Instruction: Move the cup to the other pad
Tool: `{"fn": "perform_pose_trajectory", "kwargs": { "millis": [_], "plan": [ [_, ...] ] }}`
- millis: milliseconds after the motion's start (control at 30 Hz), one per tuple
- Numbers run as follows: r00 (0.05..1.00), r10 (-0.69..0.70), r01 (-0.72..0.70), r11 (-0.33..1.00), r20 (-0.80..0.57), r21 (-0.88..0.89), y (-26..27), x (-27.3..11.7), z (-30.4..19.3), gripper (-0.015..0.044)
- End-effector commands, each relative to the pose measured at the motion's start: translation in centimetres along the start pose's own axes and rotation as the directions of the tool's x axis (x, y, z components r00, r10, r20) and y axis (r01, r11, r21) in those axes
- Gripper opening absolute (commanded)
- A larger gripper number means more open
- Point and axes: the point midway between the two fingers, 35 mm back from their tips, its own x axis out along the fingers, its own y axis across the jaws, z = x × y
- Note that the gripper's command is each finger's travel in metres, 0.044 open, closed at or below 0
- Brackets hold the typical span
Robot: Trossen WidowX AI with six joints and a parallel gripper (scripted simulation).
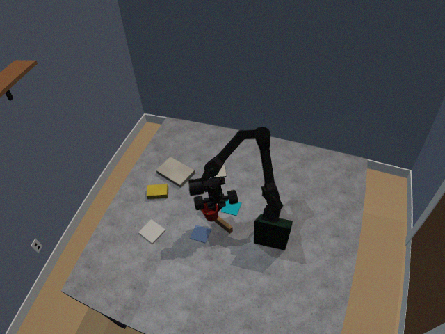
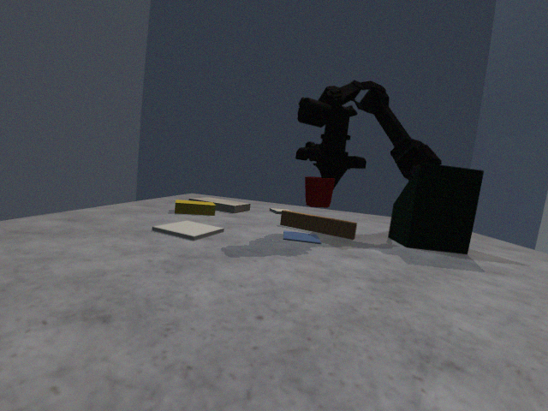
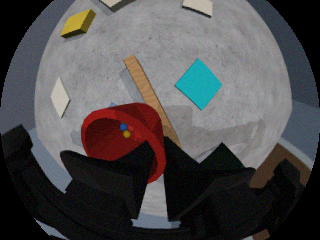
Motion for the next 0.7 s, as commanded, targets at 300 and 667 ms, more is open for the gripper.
{"fn": "perform_pose_trajectory", "kwargs": {
  "millis": [300,667],
  "plan": [
    [1.0,-0.005,0.005,1.0,0.003,-0.004,-2.1,0.0,1.6,0.0],
    [1.0,-0.005,0.005,1.0,0.003,-0.004,-3.6,-0.1,2.8,0.0]
  ]
}}
